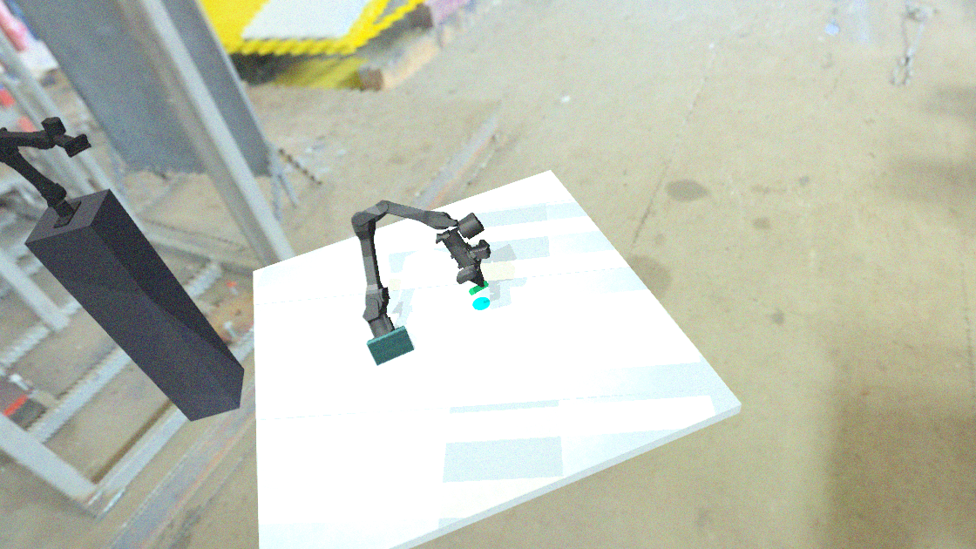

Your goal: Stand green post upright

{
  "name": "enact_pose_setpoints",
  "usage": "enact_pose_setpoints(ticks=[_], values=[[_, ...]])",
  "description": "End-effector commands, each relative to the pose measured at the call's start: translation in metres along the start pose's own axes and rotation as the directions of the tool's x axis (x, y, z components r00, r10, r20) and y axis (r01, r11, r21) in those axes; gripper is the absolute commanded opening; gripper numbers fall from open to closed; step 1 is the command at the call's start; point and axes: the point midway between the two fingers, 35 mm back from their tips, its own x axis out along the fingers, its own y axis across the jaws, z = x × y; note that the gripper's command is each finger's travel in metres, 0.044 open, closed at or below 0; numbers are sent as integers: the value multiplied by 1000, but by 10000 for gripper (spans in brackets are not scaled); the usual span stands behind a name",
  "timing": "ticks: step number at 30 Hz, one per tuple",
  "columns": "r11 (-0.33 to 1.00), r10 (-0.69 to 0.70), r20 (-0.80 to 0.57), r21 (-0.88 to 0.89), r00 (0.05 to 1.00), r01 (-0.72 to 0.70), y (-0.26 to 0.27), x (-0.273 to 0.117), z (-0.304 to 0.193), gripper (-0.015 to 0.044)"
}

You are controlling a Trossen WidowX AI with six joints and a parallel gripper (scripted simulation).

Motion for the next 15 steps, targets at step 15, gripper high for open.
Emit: enact_pose_setpoints(ticks=[15], values=[[999, -36, 120, 9, 992, 35, 1, 1, 1, 23]])
